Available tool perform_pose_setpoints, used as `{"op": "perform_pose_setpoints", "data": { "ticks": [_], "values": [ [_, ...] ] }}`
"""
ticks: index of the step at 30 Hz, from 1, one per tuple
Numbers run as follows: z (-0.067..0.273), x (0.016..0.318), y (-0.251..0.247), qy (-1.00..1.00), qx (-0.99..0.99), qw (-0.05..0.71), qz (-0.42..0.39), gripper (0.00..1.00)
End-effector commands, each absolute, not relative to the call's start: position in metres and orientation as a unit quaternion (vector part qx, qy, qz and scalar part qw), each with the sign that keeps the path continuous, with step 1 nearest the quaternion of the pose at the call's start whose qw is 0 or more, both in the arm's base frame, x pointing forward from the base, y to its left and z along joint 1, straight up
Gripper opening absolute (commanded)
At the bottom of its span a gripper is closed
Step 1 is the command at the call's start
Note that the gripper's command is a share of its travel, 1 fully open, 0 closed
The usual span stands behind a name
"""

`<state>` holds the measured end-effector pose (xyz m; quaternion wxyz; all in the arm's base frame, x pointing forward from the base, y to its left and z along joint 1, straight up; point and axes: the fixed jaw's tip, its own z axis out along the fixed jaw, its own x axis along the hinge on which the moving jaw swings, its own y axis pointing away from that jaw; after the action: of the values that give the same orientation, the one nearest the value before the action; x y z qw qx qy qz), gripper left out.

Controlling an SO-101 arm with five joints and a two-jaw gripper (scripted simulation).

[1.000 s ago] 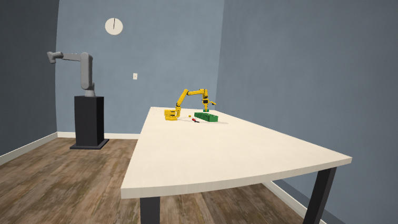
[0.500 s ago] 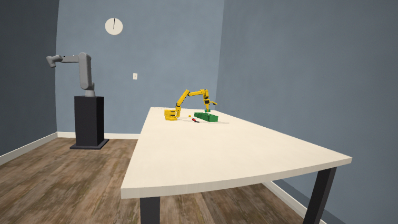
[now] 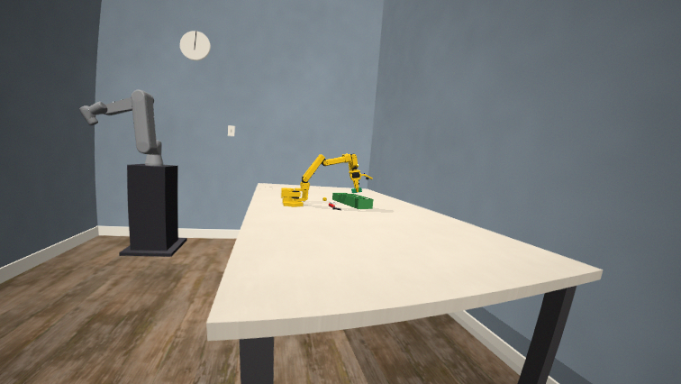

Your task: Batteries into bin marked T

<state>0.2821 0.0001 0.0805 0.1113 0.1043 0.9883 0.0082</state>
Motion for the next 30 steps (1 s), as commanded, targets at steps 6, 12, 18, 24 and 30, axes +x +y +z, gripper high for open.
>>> {"op": "perform_pose_setpoints", "data": {
  "ticks": [6,12,18,24,30],
  "values": [
    [0.0959,0.2975,-0.0029,0.984,0.055,0.167,0.003,0.00],
    [0.0957,0.3011,-0.0032,0.984,0.031,0.176,-0.001,0.00],
    [0.0957,0.3014,-0.0033,0.984,0.029,0.177,-0.001,0.00],
    [0.0957,0.3014,-0.0033,0.984,0.029,0.177,-0.001,0.00],
    [0.0957,0.3014,-0.0033,0.984,0.029,0.177,-0.001,0.00]
  ]
}}
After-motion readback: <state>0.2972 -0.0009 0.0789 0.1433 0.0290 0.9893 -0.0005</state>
